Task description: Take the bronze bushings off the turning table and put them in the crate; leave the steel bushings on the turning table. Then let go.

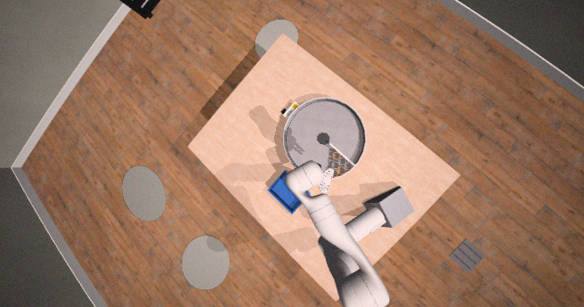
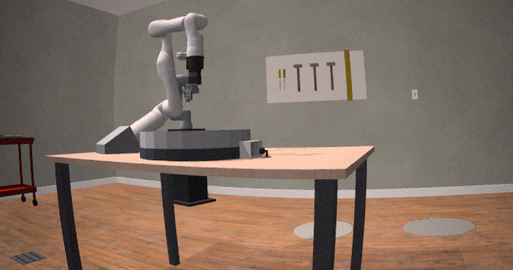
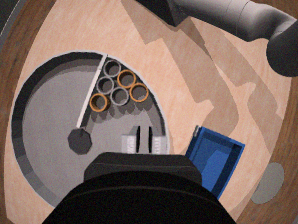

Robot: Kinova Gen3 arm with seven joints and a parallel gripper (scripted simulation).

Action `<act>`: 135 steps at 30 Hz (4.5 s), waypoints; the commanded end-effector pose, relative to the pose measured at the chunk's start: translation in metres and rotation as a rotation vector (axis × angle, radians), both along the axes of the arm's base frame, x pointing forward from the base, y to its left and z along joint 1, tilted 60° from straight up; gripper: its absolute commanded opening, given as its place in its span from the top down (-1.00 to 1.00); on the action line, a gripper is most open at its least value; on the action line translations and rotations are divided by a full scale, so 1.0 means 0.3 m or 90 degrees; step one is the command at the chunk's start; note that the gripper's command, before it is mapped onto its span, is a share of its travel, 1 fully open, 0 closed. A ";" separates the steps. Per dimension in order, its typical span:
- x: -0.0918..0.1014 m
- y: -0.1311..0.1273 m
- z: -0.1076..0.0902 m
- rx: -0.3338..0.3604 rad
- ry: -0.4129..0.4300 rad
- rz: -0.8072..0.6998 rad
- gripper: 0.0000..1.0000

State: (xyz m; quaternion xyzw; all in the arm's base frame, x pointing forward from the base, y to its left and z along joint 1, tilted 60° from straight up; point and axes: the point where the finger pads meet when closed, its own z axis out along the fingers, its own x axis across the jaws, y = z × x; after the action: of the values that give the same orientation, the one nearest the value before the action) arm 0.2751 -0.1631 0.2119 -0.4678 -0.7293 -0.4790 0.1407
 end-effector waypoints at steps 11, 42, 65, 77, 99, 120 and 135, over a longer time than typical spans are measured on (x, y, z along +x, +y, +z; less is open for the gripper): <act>-0.014 0.051 -0.063 0.037 0.132 -0.081 0.33; -0.034 0.126 -0.153 0.091 0.317 -0.193 0.33; -0.056 0.211 -0.256 0.153 0.528 -0.320 0.33; -0.056 0.210 -0.256 0.153 0.528 -0.321 0.05; -0.056 0.210 -0.256 0.153 0.528 -0.321 0.05; -0.056 0.210 -0.256 0.153 0.528 -0.321 0.05; -0.056 0.210 -0.256 0.153 0.528 -0.321 0.10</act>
State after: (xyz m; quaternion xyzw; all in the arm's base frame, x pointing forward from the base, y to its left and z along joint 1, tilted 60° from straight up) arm 0.2581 -0.0994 0.1349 -0.7606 -0.4161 -0.3522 0.3526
